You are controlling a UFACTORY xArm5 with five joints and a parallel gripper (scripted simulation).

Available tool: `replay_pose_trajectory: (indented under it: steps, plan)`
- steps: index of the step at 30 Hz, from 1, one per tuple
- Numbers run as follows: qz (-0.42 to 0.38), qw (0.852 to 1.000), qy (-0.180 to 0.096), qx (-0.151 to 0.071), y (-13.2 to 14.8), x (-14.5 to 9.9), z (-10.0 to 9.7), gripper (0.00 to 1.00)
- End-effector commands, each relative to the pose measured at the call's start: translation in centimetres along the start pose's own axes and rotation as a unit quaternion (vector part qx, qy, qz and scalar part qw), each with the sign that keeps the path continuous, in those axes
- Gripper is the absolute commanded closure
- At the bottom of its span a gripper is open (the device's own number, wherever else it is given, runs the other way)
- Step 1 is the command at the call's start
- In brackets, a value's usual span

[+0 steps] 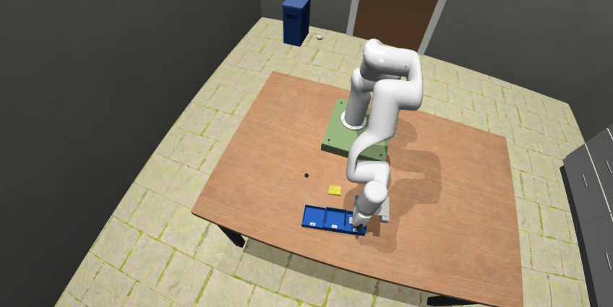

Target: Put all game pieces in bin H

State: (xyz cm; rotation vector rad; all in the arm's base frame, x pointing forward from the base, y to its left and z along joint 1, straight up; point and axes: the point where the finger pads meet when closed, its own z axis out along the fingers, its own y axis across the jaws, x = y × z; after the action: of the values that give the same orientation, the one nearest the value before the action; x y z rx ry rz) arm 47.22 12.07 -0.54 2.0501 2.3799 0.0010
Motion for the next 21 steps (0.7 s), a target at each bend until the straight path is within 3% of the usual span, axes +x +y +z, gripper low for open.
replay_pose_trajectory:
  steps: [1,21]
  plan:
    - [0.0,1.0,0.0,-0.002,0.1,0.0,-0.6,0.67]
    - [0.0,1.0,0.0,-0.002,0.1,0.0,-3.8,0.67]
